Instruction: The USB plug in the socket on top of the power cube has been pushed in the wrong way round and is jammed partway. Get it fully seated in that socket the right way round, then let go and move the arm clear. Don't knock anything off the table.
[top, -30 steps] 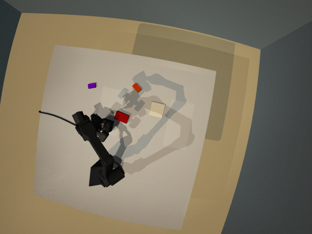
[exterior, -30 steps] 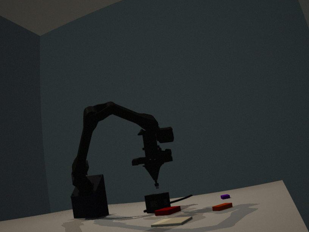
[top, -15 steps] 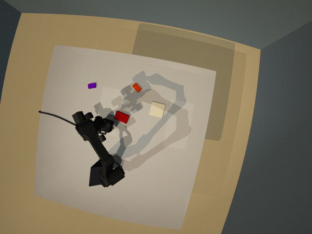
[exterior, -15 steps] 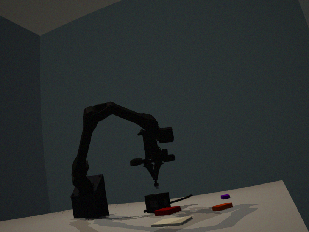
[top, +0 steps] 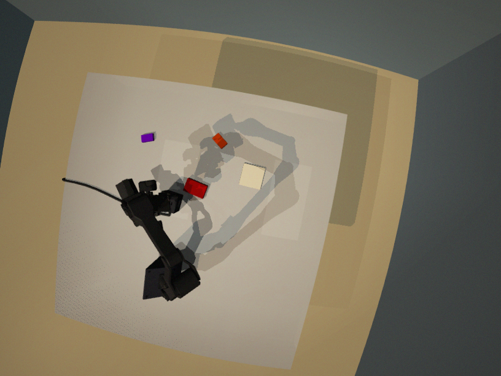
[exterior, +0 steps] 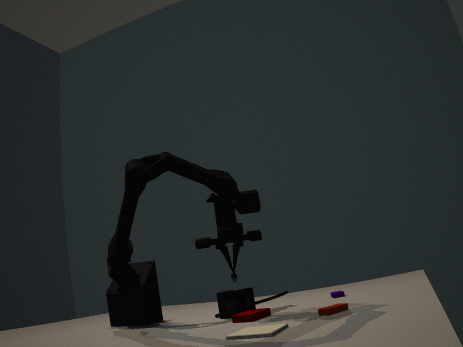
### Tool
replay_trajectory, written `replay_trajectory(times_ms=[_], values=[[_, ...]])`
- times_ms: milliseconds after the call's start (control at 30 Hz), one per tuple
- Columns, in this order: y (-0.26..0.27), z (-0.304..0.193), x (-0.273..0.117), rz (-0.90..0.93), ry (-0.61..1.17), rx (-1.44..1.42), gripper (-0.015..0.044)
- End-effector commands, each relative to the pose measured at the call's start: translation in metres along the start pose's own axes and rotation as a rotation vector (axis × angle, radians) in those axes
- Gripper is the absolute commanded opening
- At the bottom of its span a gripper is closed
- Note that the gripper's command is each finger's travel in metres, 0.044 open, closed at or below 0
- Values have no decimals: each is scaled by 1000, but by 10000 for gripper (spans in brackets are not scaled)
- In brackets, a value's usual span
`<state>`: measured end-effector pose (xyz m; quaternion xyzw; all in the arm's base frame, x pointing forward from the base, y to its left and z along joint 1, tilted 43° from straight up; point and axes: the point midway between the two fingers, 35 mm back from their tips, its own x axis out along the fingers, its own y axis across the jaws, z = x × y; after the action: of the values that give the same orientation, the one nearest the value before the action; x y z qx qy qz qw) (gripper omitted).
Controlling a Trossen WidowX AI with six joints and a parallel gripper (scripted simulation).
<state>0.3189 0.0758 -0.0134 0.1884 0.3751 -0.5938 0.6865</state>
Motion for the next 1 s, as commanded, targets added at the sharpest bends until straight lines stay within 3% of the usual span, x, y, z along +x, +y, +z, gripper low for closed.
replay_trajectory(times_ms=[0,500,967], values=[[0,0,0,-1,0,97,0],[0,0,0,-1,0,473,0],[0,0,0,0,0,471,0]])
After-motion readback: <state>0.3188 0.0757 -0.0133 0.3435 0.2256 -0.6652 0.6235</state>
